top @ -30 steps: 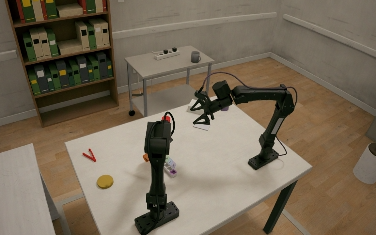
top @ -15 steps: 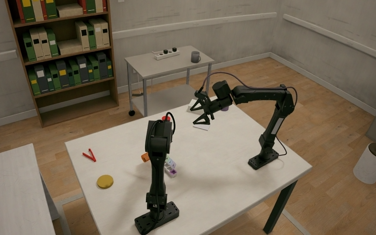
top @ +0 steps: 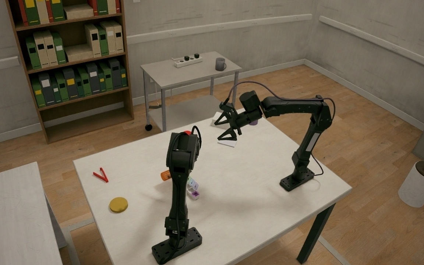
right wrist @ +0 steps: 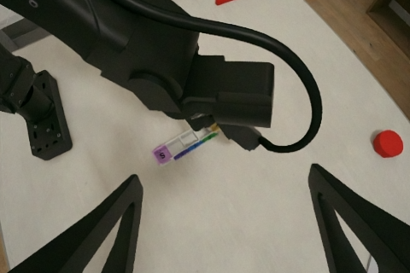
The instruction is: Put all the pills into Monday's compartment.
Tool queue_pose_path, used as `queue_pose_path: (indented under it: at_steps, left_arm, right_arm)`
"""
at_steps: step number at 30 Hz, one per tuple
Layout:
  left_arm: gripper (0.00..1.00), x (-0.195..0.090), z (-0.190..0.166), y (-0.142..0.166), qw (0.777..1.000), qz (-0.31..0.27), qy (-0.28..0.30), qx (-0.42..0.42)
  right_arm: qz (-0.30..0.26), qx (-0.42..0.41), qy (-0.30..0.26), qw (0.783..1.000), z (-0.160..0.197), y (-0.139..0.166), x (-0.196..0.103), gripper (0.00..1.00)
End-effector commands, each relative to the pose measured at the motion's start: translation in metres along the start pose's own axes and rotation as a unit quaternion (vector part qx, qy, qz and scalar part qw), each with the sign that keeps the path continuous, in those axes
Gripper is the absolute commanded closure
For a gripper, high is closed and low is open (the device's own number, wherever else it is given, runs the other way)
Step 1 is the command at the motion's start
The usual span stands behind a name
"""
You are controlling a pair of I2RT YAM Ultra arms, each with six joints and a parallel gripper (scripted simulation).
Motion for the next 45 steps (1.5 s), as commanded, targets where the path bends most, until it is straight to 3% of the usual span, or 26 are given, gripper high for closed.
queue_pose_path:
  at_steps: [1,12,17,35,45]
  left_arm:
    - [0.64,-0.002,0.008,0.0,1.0,0.008,-0.006,-0.011]
    - [0.64,-0.002,0.009,0.0,1.0,0.007,-0.008,-0.012]
    - [0.64,0.0,0.008,-0.012,0.999,0.047,-0.003,0.013]
    - [0.64,0.001,0.01,-0.012,0.999,0.048,-0.004,0.01]
    - [0.64,-0.002,0.012,-0.018,0.997,0.078,-0.002,0.027]
  right_arm:
    - [-0.009,0.001,-0.002,1.0,0.002,-0.006,-0.003,0.0]
    - [-0.009,0.001,-0.002,1.0,0.002,-0.006,-0.003,0.0]
    - [-0.009,0.001,-0.002,1.0,0.002,-0.006,-0.003,0.0]
    - [-0.009,0.001,-0.002,1.0,0.002,-0.006,-0.003,0.0]
    - [-0.009,0.001,-0.002,1.0,0.002,-0.006,-0.003,0.0]
Point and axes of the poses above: on each arm, the point where the finger pads meet when closed, its own x axis out along the fingers, its own z axis across the jaws, y = z × x, the point moved 9 cm from there along -x, back along the fingers, and after that the axes turned 14 degrees about x, right-handed, at the moved point
